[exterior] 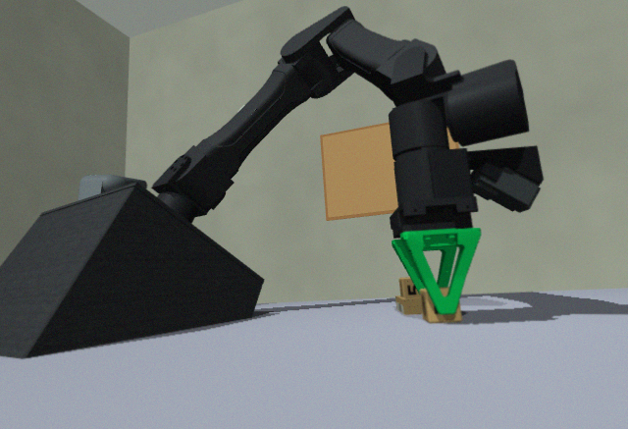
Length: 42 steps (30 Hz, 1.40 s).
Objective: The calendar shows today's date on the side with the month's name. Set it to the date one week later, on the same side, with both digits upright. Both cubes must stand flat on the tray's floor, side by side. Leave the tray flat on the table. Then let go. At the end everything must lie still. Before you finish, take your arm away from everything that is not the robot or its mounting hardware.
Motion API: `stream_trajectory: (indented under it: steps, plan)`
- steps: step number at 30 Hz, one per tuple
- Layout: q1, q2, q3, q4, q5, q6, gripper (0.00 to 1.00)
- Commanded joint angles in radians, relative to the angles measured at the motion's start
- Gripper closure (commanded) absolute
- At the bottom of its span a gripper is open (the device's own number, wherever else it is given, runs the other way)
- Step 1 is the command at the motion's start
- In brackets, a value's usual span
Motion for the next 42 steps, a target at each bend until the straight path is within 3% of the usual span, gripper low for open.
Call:
stream_trajectory:
  steps: [1, 15, 28, 37, 38, 42]
  plan:
    - [-0.006, 0.005, 0.009, 0.015, -0.01, 0.006, 0.55]
    - [-0.038, -0.063, 0.037, -0.074, -0.009, -0.031, 0.55]
    - [-0.121, -0.142, 0.157, -0.32, -0.002, -0.126, 0.55]
    - [-0.13, -0.145, 0.174, -0.349, 0.0, -0.137, 0.55]
    - [-0.13, -0.145, 0.174, -0.349, 0.0, -0.137, 0.0]
    - [-0.13, -0.147, 0.17, -0.347, 0.0, -0.136, 0.0]
